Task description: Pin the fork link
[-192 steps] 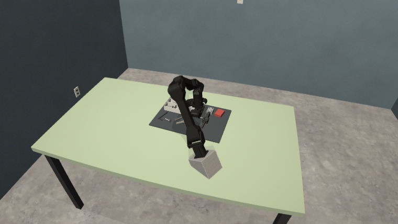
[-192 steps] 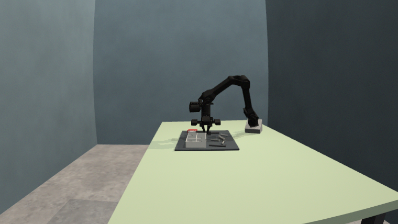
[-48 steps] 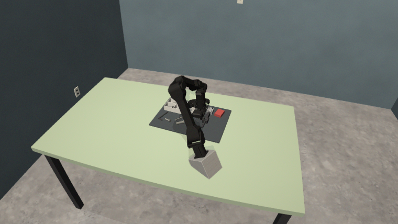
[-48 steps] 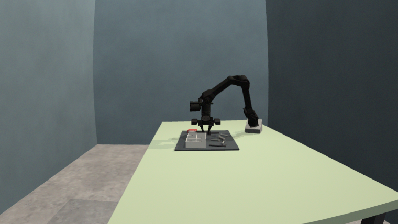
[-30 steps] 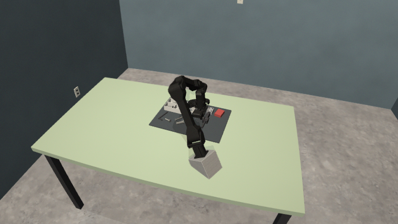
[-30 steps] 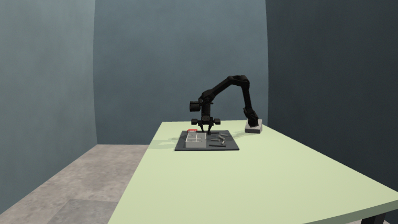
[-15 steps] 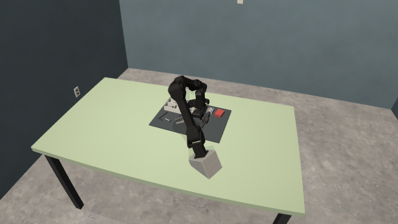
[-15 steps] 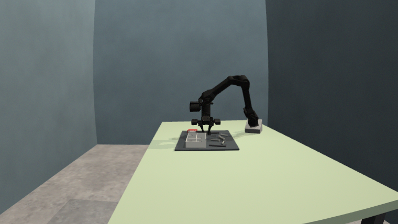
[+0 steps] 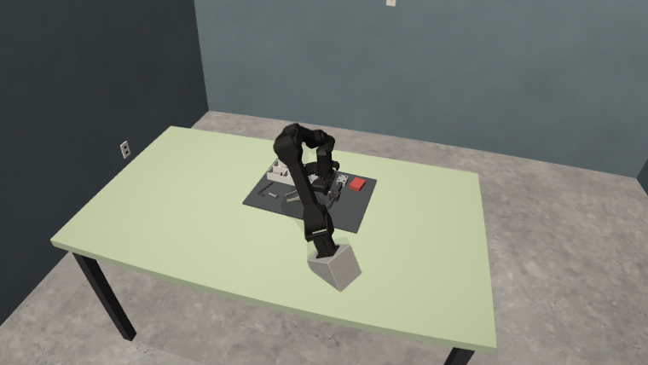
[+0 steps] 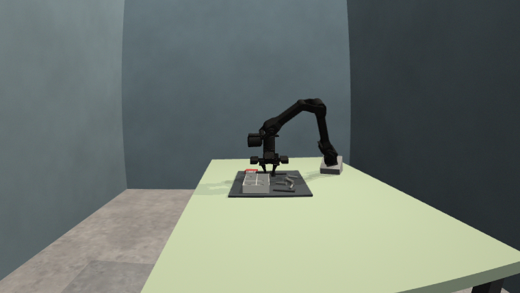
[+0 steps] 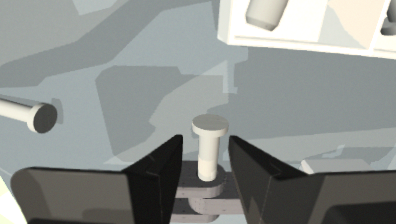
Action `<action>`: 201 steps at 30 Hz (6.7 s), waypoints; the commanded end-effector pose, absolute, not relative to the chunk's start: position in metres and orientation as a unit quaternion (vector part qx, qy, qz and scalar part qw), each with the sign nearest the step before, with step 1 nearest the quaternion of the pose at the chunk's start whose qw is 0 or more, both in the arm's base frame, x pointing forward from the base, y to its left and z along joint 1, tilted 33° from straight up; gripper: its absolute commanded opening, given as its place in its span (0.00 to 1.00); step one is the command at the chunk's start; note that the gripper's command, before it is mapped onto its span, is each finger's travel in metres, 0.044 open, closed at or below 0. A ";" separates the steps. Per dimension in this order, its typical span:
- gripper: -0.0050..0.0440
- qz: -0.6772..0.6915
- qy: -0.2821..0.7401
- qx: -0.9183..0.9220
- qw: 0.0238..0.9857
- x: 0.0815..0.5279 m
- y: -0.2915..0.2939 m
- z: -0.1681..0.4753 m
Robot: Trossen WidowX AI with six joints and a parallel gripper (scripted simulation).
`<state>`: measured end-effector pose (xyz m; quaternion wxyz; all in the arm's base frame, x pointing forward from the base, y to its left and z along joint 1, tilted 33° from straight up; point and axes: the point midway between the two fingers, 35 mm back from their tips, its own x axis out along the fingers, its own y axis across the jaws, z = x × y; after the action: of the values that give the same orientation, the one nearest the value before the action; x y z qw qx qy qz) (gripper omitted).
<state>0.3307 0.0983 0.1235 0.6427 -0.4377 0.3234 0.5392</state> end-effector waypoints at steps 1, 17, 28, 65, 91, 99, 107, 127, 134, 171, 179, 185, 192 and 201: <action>0.39 0.527 0.308 -0.449 0.652 0.334 0.101 0.142; 0.39 0.528 0.308 -0.448 0.653 0.333 0.109 0.146; 0.39 0.527 0.307 -0.448 0.653 0.333 0.111 0.148; 0.39 0.527 0.307 -0.448 0.654 0.333 0.111 0.148; 0.00 0.528 0.307 -0.447 0.654 0.333 0.111 0.148; 0.00 0.528 0.307 -0.447 0.654 0.333 0.111 0.148; 0.00 0.528 0.307 -0.447 0.654 0.333 0.111 0.148; 0.00 0.530 0.316 -0.434 0.656 0.335 0.110 0.143; 0.00 0.530 0.318 -0.432 0.657 0.335 0.110 0.142; 0.00 0.530 0.318 -0.432 0.656 0.335 0.110 0.142; 0.00 0.529 0.321 -0.432 0.656 0.335 0.109 0.141; 0.00 0.525 0.326 -0.434 0.655 0.336 0.106 0.139; 0.00 0.528 0.328 -0.435 0.652 0.335 0.104 0.135; 0.00 0.529 0.327 -0.434 0.652 0.334 0.102 0.134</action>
<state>0.3318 0.1061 0.1300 0.6489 -0.4292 0.3312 0.5339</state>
